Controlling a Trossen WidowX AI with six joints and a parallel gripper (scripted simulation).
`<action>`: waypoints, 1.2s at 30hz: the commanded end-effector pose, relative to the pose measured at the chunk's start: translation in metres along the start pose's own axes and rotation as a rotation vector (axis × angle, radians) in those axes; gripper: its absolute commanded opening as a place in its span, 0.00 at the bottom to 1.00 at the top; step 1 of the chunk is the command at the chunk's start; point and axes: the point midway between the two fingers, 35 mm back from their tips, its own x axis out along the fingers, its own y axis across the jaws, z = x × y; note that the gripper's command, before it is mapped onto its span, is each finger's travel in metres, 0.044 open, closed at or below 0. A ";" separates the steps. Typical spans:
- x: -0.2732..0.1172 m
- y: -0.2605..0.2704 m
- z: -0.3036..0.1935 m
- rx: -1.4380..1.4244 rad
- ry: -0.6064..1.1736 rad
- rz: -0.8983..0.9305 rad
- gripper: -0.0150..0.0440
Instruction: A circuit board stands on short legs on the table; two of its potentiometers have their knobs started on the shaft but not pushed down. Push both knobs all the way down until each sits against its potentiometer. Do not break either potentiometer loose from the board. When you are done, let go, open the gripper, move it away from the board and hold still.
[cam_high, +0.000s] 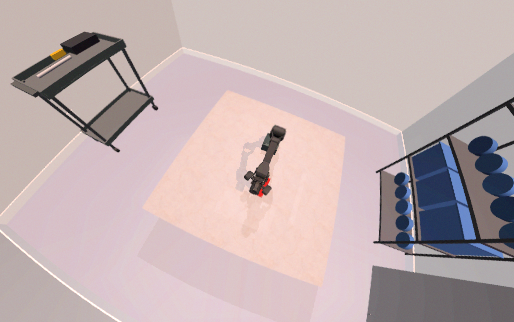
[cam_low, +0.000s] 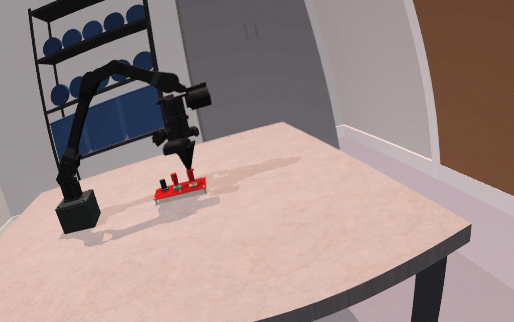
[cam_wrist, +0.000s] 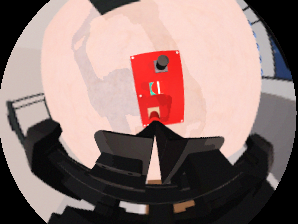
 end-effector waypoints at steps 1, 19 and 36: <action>0.005 0.001 0.000 -0.003 -0.004 0.004 0.25; 0.007 0.001 0.000 -0.003 -0.004 0.004 0.25; 0.010 0.001 0.000 -0.003 -0.004 0.004 0.25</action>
